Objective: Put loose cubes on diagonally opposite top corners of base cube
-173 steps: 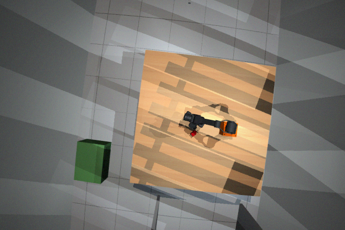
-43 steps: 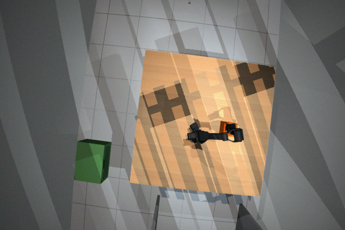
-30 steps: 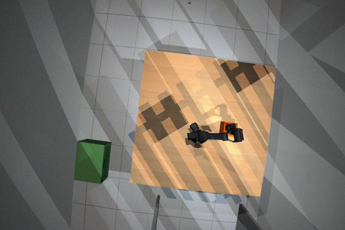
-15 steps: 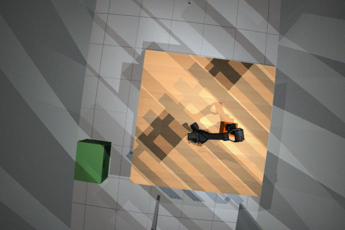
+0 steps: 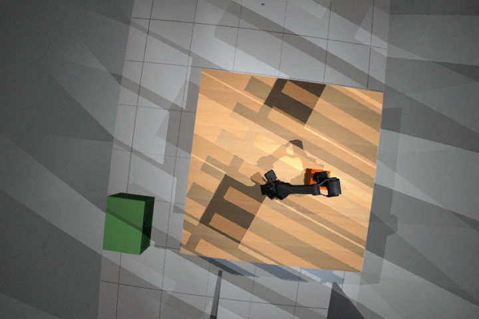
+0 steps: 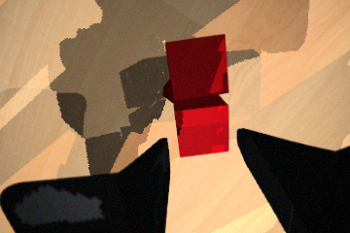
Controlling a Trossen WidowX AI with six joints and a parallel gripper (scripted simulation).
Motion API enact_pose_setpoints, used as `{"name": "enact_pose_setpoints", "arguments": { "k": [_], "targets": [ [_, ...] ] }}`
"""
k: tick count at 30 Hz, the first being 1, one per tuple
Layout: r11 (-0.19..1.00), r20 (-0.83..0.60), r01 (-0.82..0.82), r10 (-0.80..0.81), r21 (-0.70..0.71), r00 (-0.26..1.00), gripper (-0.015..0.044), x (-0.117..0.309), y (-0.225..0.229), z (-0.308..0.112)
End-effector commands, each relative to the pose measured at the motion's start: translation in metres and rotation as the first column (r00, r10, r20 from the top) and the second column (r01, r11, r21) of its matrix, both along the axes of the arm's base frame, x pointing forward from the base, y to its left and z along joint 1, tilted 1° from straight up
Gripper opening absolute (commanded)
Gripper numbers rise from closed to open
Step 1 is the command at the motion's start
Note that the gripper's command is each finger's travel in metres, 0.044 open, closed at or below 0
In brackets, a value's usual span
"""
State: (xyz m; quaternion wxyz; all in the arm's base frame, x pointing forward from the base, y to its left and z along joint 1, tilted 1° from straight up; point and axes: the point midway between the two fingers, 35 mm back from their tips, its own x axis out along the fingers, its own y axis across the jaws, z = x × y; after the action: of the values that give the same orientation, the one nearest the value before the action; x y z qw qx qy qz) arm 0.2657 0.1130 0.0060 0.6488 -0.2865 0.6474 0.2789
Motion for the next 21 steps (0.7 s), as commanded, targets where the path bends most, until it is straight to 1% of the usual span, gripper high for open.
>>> {"name": "enact_pose_setpoints", "arguments": {
  "k": [1, 21],
  "targets": [
    [1.0, 0.016, 0.0, 0.0, 0.007, 1.0, 0.0205, 0.003, 0.002, 0.008],
    [1.0, 0.016, 0.0, 0.0, 0.007, 1.0, 0.0205, 0.003, 0.002, 0.025]
  ]
}}
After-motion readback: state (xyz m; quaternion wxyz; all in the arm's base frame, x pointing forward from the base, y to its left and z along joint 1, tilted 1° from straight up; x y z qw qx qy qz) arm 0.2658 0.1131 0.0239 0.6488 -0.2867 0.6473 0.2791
